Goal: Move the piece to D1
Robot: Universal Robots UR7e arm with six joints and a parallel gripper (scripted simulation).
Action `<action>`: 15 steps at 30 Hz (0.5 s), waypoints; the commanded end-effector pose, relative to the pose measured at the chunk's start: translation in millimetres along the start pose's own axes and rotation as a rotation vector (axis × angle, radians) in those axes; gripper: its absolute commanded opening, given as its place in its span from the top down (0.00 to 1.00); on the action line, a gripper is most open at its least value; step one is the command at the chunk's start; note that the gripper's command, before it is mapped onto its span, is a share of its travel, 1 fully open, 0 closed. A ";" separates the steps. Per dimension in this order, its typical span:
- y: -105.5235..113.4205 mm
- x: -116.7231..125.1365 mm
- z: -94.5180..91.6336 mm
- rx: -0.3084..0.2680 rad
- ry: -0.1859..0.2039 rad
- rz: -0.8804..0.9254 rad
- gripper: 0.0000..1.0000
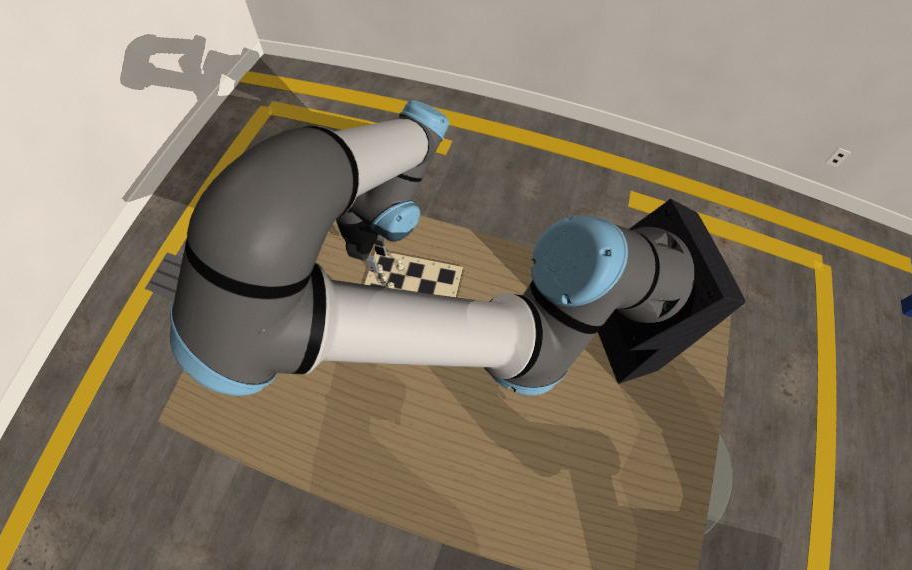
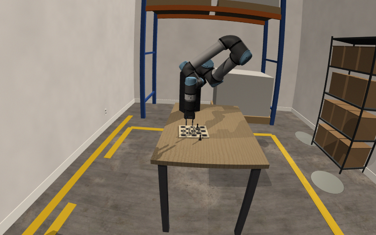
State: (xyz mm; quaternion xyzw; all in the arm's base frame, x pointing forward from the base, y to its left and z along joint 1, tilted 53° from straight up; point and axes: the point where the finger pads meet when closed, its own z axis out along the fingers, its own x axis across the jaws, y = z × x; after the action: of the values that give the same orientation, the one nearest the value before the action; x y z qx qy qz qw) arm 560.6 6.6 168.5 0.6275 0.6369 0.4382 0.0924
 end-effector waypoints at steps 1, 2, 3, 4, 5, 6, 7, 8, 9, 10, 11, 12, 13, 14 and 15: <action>0.5 -0.1 3.5 -0.001 -0.001 0.000 0.21; 0.5 -0.1 4.0 -0.001 -0.001 0.000 0.21; 0.5 -0.1 4.4 -0.001 -0.001 0.000 0.21; 0.5 -0.2 4.7 -0.001 -0.001 0.000 0.21; 0.5 -0.2 4.7 -0.001 -0.001 0.000 0.21; 0.5 -0.2 4.7 -0.001 -0.001 0.000 0.21; 0.5 -0.2 5.0 -0.001 -0.001 0.000 0.21; 0.4 -0.2 5.1 -0.001 -0.001 0.000 0.21; 0.4 -0.2 5.3 -0.001 -0.001 0.000 0.21; 0.4 -0.2 5.3 -0.001 -0.001 0.000 0.21; 0.4 -0.2 5.4 -0.001 -0.001 0.000 0.21; 0.4 -0.2 5.4 -0.001 -0.001 0.000 0.21; 0.4 -0.2 5.4 -0.001 -0.001 0.000 0.21; 0.4 -0.2 5.4 -0.001 -0.001 0.000 0.21; 0.4 -0.2 5.4 -0.001 -0.001 0.000 0.21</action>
State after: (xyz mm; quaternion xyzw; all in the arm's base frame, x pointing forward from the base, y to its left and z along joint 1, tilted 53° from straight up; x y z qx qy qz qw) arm 564.4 9.0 165.2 0.6276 0.6368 0.4382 0.0925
